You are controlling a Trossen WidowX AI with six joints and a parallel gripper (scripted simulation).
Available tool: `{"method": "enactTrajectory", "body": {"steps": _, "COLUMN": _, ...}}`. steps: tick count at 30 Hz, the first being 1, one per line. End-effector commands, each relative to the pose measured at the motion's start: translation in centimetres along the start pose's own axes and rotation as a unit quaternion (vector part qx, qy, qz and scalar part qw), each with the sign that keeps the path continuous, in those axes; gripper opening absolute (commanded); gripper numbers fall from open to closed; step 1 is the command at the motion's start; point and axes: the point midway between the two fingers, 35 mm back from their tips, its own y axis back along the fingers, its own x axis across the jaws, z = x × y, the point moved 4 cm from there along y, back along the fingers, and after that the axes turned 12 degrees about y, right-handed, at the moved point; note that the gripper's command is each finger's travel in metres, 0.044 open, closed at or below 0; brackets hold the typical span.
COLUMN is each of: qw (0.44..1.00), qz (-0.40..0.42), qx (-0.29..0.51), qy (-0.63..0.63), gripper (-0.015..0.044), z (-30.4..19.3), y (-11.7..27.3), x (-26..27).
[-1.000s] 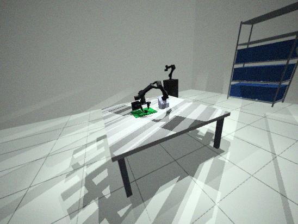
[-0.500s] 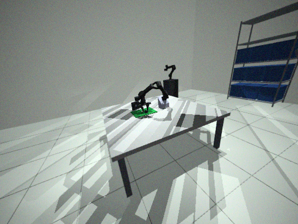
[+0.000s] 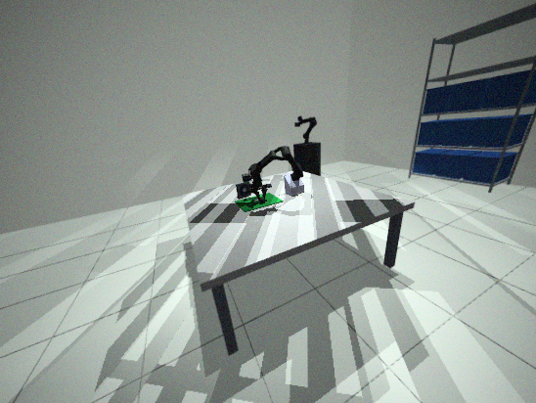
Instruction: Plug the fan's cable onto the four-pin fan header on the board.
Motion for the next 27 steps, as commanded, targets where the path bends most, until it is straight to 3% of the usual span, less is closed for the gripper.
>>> {"method": "enactTrajectory", "body": {"steps": 1, "qw": 1.000, "qz": 0.000, "qx": 0.000, "qy": 0.001, "gripper": 0.0162, "z": 0.0, "y": 0.0, "x": 0.0}}
{"method": "enactTrajectory", "body": {"steps": 12, "qw": 1.000, "qz": 0.000, "qx": 0.000, "qy": 0.001, "gripper": 0.0089, "z": 0.0, "y": 0.0, "x": 0.0}}
{"method": "enactTrajectory", "body": {"steps": 16, "qw": 1.000, "qz": 0.000, "qx": -0.001, "qy": 0.000, "gripper": 0.0000, "z": -0.1, "y": 0.7, "x": 0.1}}
{"method": "enactTrajectory", "body": {"steps": 27, "qw": 1.000, "qz": -0.001, "qx": -0.004, "qy": -0.002, "gripper": 0.0000, "z": -0.6, "y": 4.0, "x": 0.5}}
